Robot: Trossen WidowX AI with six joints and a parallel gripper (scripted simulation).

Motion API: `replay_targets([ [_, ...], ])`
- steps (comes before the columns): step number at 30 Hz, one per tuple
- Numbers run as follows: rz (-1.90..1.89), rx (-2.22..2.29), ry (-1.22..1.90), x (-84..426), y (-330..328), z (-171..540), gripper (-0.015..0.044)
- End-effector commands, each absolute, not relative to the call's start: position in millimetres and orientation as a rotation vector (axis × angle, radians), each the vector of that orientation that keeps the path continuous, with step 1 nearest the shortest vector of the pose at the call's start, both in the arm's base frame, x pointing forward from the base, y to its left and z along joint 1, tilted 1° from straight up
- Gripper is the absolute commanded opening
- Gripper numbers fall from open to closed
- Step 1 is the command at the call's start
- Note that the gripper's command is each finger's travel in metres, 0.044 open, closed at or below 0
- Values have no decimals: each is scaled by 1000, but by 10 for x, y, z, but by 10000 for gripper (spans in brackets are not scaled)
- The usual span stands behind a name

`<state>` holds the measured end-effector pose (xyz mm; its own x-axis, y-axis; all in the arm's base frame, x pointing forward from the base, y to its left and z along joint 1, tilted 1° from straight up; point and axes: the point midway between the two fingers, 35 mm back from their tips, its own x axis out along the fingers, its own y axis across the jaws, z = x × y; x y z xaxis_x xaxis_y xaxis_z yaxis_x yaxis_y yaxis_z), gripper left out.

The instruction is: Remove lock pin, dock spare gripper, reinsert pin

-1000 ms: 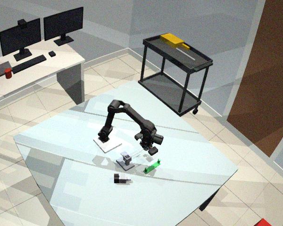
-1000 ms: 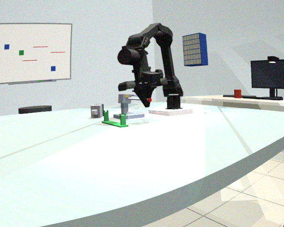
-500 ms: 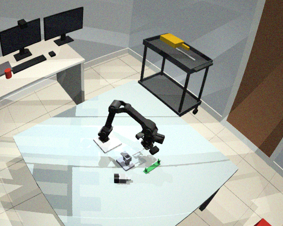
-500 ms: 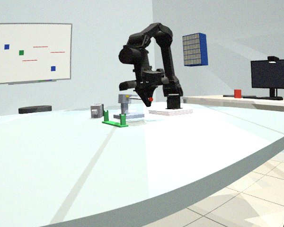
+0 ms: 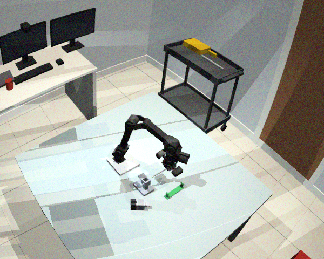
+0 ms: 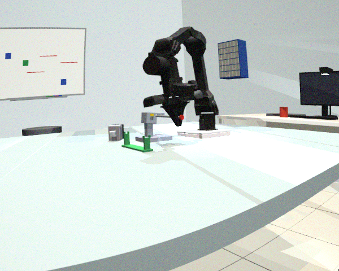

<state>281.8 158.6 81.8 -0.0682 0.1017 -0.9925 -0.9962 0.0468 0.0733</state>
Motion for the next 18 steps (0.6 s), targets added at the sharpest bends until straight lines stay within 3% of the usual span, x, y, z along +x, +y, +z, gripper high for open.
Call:
replay_targets([
  [1,1267,-1063,1204,2826,1593,910,0],
  [18,1282,-1060,1242,2755,1559,1016,0],
])
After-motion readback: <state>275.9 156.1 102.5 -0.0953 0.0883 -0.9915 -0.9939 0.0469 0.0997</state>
